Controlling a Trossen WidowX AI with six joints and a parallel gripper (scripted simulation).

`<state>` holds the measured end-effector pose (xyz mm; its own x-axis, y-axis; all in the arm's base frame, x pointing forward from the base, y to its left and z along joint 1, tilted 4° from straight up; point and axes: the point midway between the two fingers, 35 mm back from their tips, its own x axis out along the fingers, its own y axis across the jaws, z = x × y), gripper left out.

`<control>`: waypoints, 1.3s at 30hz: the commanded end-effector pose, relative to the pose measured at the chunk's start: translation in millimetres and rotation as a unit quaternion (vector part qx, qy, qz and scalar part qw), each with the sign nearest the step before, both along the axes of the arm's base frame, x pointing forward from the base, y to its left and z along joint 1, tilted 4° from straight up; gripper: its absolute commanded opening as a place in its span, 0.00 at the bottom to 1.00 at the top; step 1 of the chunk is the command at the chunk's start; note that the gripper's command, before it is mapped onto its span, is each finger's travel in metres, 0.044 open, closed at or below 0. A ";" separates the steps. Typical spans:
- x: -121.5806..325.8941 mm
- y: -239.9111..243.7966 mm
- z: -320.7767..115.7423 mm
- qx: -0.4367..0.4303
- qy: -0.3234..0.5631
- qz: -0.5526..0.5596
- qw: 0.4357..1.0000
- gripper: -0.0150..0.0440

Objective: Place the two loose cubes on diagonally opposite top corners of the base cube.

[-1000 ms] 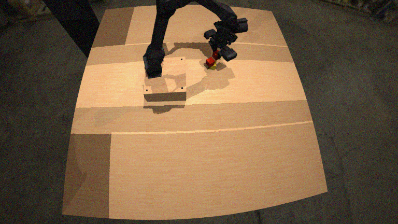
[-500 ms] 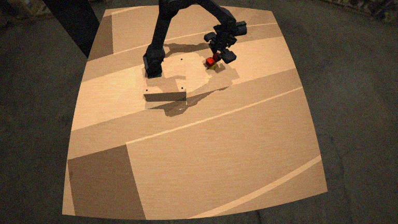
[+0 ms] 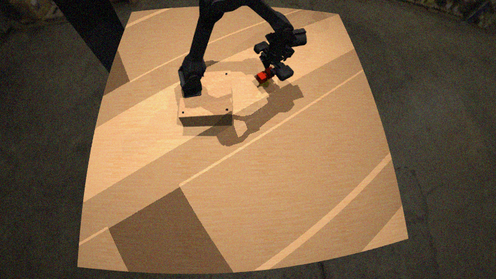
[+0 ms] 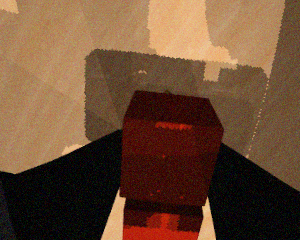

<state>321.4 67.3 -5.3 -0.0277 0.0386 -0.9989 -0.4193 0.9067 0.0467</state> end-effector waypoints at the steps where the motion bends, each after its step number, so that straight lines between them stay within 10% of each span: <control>1: -0.2 0.4 -0.5 0.001 0.000 -0.003 1.000 0.43; 10: -0.2 0.4 -0.5 0.001 0.000 -0.003 1.000 0.43; 14: -0.2 0.4 -0.5 0.001 0.000 -0.003 1.000 0.60; 39: 0.7 -1.2 28.9 0.000 0.000 -0.001 1.000 0.60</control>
